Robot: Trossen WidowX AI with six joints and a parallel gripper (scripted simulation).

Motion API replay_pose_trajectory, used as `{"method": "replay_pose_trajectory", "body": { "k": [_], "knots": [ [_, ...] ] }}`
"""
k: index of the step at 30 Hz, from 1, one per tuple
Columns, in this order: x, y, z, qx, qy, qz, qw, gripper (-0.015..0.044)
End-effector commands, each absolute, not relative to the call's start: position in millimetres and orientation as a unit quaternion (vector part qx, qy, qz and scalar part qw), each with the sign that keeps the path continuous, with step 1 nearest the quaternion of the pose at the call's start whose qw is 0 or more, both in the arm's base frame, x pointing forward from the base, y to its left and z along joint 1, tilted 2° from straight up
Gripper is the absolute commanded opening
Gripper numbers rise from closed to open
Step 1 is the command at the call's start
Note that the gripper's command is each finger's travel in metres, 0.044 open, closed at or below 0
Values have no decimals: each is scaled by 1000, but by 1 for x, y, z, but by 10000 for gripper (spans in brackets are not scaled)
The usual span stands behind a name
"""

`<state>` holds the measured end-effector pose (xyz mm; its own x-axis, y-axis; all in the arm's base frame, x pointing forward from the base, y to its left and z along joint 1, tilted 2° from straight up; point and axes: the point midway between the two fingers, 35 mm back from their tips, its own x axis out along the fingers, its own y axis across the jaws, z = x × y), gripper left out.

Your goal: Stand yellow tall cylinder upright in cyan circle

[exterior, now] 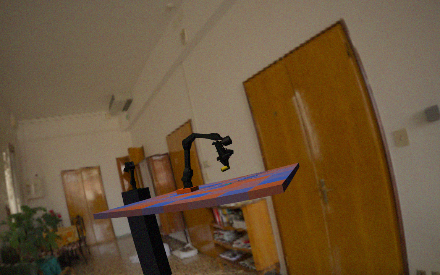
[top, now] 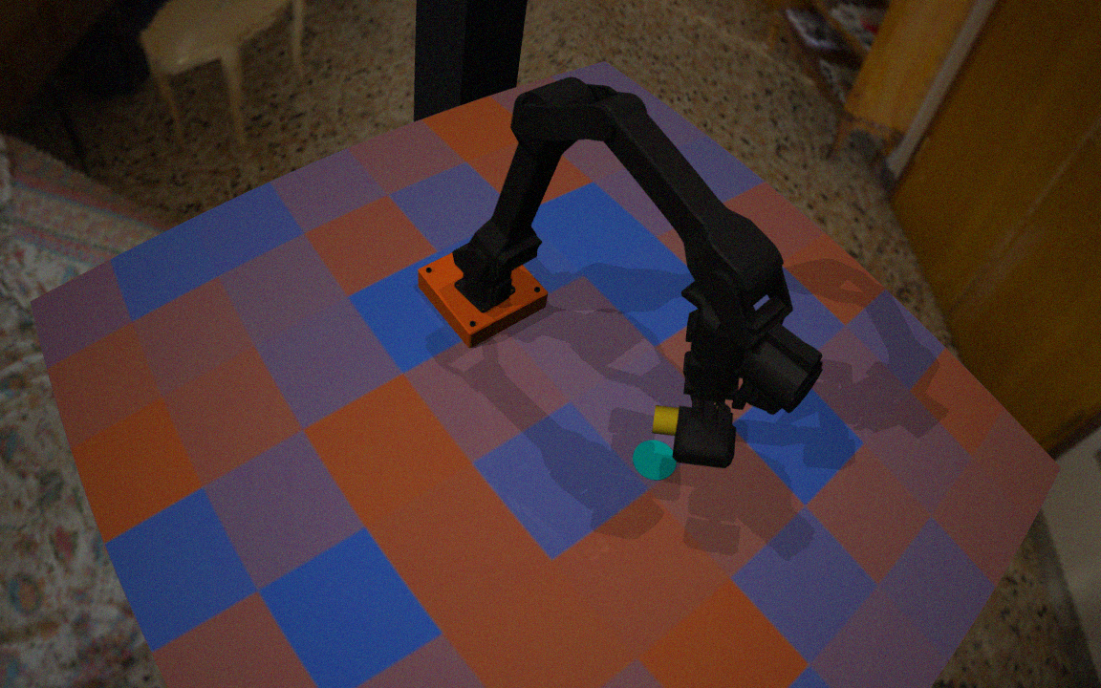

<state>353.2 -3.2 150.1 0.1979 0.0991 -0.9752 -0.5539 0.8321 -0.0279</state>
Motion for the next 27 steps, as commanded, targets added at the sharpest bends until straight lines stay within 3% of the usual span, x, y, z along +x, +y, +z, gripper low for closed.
{"method": "replay_pose_trajectory", "body": {
  "k": [1, 27],
  "knots": [
    [357, -4, 150, -180, 583, 215, 762, 105],
    [377, -8, 139, -128, 522, 208, 817, 105]
  ]
}}
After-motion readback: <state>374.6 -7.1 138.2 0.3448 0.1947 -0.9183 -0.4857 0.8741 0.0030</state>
